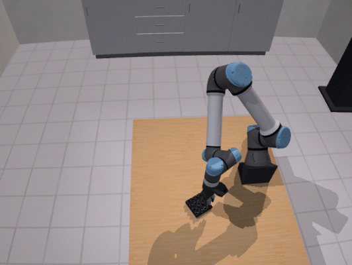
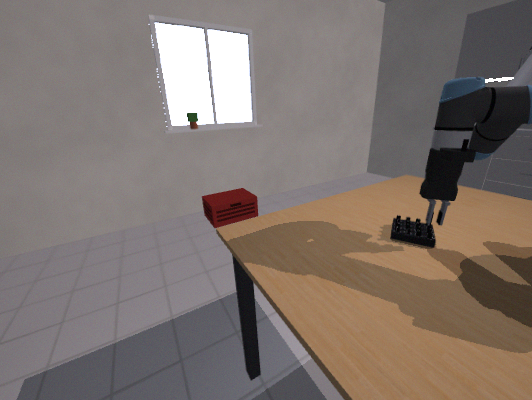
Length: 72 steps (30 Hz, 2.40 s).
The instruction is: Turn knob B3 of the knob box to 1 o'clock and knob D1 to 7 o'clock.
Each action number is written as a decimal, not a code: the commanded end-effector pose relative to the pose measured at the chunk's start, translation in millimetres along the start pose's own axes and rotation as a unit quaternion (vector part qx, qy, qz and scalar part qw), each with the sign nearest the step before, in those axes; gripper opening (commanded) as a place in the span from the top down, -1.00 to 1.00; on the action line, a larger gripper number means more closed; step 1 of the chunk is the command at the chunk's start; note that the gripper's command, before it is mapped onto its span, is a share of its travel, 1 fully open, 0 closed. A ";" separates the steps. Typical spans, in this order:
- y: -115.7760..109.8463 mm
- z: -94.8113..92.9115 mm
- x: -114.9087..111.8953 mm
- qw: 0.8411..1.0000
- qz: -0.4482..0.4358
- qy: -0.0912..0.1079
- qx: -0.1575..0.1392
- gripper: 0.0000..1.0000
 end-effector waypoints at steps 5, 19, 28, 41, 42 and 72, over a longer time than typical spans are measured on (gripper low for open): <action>-0.1 0.7 0.2 1.000 0.000 0.000 0.000 -1.00; -0.1 25.5 0.2 1.000 0.000 0.000 0.000 -1.00; -0.1 70.9 0.2 1.000 0.000 0.000 0.000 -1.00; -0.1 111.8 0.2 1.000 0.000 0.000 0.000 -1.00; -0.1 113.1 0.2 1.000 0.000 0.000 0.000 -1.00; -0.1 115.1 0.2 1.000 0.000 0.000 0.000 -1.00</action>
Point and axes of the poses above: the point where the finger pads meet when closed, its own z axis back along the fingers, its own x axis across the jaws, y = z × x, the point moved 9 cm from there along z, back along the fingers, and after that the axes turned 10 degrees about z, right-handed, at the moved point
